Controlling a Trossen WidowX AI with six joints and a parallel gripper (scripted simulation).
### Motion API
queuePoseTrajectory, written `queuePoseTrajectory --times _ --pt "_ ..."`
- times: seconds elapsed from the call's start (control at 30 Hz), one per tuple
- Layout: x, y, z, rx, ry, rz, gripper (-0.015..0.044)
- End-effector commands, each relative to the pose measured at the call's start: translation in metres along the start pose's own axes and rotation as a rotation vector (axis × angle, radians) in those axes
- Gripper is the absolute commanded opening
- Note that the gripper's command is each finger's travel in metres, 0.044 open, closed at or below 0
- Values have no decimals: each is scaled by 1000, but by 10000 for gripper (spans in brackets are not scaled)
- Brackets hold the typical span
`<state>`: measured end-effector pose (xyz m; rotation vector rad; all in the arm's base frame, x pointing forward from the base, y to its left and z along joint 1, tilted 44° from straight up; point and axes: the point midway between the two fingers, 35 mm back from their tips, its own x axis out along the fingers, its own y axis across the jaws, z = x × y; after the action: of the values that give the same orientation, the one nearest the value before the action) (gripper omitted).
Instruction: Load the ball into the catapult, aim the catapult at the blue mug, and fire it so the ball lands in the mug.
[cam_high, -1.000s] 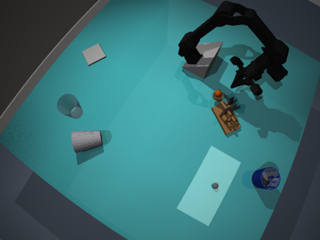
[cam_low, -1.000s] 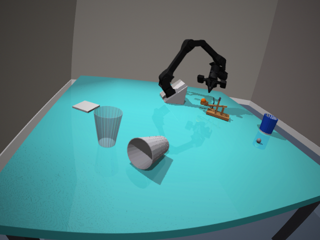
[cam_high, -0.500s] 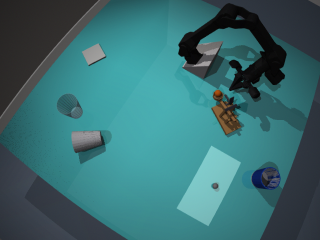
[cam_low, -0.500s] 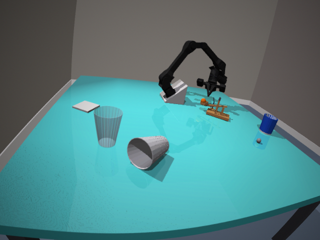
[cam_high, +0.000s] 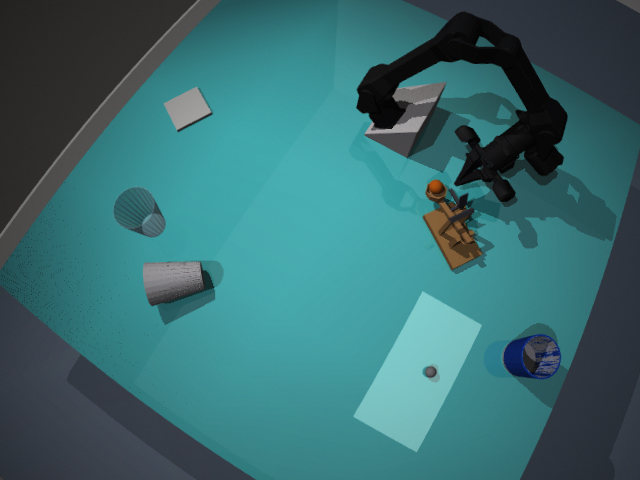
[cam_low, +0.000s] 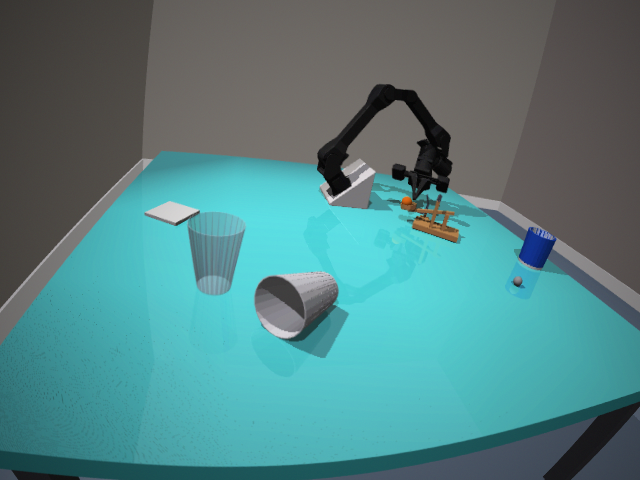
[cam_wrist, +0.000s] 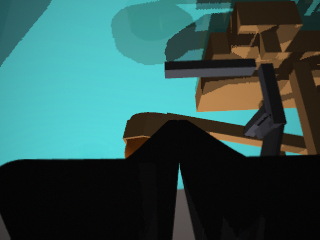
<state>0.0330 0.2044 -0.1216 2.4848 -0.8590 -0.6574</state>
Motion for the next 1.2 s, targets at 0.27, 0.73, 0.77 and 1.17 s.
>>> queuePoseTrajectory --times 0.27,0.73,0.77,1.17 --pt "17 3 14 -13 12 16 0" --pt "39 6 35 -20 19 23 0" --pt "39 6 35 -20 19 23 0" --pt "-90 6 -9 -78 -52 -135 0"
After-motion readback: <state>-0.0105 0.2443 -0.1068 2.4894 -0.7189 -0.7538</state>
